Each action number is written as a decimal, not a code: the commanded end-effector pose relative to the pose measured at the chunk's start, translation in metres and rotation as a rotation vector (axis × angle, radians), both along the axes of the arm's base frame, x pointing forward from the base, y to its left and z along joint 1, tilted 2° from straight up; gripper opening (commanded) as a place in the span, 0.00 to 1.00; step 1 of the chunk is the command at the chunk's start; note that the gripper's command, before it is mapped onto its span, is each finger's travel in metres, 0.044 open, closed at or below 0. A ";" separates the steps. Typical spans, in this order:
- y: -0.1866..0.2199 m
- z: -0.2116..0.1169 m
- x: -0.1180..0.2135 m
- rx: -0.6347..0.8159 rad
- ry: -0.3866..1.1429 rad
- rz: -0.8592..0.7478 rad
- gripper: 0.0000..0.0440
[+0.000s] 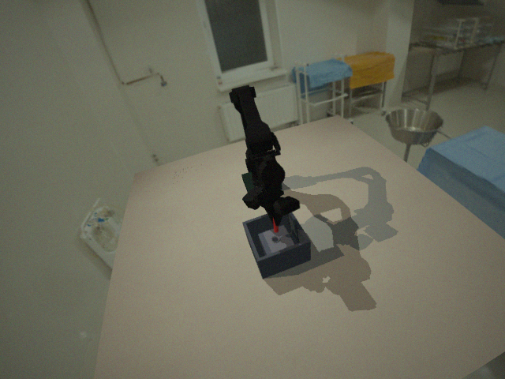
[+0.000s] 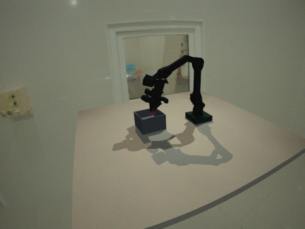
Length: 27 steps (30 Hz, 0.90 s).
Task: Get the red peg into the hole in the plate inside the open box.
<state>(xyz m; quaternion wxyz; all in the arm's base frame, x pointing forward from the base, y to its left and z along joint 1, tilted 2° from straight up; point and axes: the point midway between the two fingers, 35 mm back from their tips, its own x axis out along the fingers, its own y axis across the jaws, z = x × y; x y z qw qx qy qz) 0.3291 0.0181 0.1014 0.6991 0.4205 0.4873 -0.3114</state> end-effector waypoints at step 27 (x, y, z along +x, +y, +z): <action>-0.010 -0.037 0.023 -0.041 0.156 0.070 0.34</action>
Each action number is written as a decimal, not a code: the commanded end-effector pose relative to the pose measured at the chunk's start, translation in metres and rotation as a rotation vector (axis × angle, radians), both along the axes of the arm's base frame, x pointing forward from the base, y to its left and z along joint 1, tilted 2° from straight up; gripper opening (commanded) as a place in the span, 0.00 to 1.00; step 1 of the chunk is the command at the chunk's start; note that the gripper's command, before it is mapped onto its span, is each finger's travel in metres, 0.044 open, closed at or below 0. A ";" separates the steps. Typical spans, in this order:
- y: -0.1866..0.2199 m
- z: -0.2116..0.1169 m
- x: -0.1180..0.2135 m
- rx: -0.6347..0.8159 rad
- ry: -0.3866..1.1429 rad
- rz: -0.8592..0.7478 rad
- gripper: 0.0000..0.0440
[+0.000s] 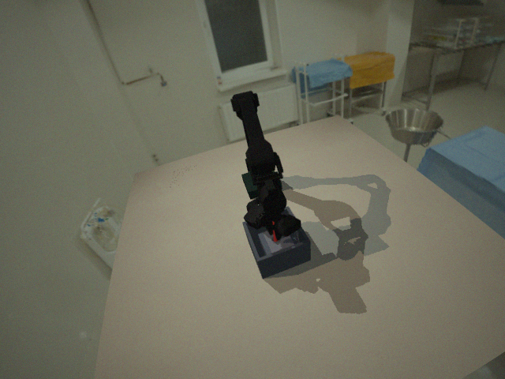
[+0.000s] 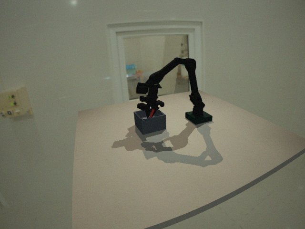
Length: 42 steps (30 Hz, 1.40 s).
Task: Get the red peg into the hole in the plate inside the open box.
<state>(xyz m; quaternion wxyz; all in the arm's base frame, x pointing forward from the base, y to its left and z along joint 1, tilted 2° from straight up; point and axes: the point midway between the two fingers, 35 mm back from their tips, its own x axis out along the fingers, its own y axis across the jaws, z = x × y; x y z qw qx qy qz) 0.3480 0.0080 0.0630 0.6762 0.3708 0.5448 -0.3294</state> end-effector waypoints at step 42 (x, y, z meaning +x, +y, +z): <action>-0.051 0.005 0.070 0.009 0.054 0.060 0.19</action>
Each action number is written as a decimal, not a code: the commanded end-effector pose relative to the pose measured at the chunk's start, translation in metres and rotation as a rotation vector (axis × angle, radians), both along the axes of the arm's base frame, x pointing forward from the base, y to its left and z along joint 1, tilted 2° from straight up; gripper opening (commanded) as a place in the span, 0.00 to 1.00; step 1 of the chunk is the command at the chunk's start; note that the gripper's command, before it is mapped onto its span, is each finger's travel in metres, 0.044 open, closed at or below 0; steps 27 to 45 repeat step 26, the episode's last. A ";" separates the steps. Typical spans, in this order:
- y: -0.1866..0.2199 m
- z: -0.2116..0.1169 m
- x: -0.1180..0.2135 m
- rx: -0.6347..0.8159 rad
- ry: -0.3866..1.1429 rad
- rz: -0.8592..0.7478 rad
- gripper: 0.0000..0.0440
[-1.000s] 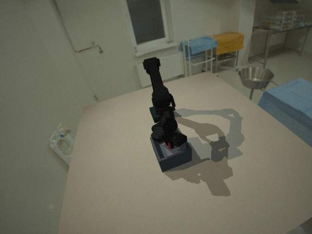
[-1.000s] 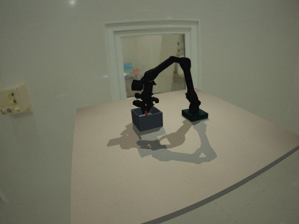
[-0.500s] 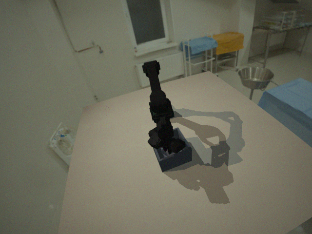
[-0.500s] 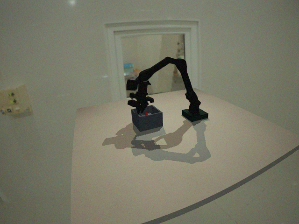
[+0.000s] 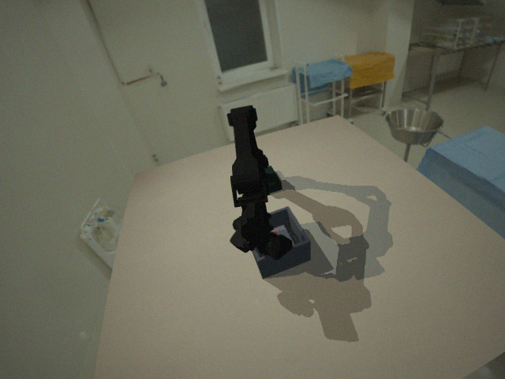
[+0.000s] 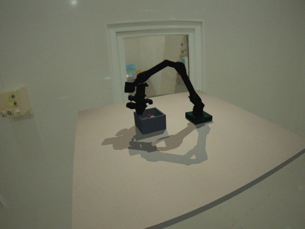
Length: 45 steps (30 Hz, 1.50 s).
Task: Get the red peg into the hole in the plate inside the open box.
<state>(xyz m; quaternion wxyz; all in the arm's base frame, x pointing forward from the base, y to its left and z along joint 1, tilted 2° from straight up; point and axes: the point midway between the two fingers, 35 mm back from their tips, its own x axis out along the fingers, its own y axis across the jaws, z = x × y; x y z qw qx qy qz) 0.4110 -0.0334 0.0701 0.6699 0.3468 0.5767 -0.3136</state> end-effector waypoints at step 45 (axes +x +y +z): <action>-0.067 0.002 0.016 -0.047 0.014 -0.039 0.14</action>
